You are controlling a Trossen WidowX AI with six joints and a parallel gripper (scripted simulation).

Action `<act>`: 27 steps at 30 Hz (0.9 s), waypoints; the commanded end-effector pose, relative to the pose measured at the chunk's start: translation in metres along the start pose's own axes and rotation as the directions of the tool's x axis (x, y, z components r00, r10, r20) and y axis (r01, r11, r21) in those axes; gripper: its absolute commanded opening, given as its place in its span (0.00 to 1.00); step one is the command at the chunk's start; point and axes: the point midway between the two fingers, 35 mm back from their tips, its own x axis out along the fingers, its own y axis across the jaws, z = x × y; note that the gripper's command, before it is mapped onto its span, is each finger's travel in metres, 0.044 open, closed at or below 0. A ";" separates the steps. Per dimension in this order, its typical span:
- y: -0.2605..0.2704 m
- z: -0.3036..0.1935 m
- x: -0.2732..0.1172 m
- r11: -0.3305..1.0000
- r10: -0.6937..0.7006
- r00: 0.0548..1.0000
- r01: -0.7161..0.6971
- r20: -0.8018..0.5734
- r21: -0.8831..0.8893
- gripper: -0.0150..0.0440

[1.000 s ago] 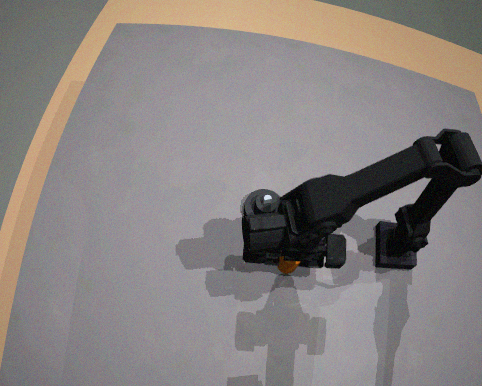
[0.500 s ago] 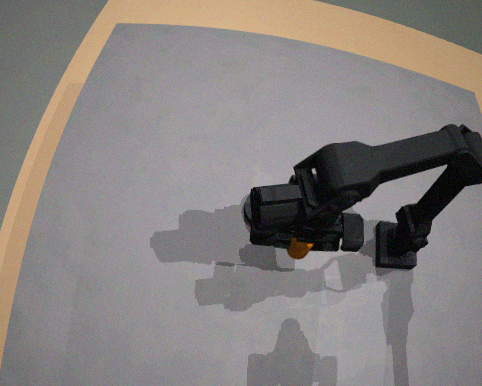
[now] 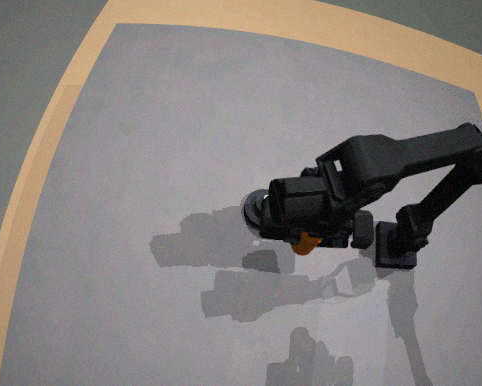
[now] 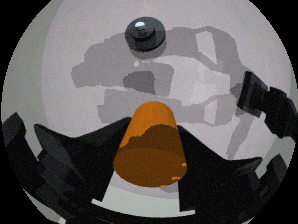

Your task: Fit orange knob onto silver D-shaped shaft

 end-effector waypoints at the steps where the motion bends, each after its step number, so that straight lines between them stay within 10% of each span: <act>1: 0.000 -0.003 -0.010 0.995 0.096 0.995 -0.096 -0.002 0.003 0.25; 27: -0.006 -0.020 -0.065 0.795 0.607 0.795 -0.607 -0.001 0.003 0.25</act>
